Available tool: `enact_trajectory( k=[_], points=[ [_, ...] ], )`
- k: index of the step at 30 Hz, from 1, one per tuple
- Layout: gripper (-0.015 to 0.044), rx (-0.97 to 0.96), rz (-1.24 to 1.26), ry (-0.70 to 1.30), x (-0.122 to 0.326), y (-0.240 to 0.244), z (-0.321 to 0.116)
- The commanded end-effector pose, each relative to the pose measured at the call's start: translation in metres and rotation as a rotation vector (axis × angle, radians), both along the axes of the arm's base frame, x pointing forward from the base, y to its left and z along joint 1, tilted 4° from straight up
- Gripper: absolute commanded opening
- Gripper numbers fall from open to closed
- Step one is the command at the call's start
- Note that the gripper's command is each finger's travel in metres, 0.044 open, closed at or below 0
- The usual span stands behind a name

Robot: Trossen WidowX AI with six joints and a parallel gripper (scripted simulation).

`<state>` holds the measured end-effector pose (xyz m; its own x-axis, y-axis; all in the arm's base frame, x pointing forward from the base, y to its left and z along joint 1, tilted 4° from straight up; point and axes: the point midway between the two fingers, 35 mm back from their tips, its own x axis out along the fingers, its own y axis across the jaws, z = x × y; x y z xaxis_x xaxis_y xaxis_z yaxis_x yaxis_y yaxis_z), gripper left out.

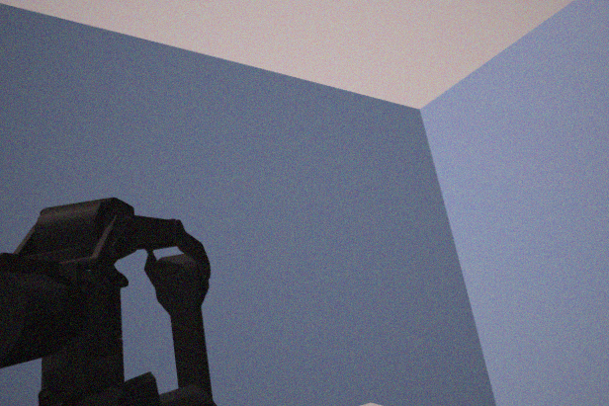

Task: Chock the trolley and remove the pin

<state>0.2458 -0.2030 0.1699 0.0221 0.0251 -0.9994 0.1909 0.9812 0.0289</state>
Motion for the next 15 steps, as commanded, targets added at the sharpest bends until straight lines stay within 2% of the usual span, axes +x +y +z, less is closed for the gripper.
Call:
enact_trajectory(
  k=[1, 15],
  points=[
    [0.0, -0.004, -0.005, -0.009, 0.003, -0.001, 0.0],
    [0.0, -0.003, -0.005, -0.009, 0.004, -0.001, -0.035]
  ],
)
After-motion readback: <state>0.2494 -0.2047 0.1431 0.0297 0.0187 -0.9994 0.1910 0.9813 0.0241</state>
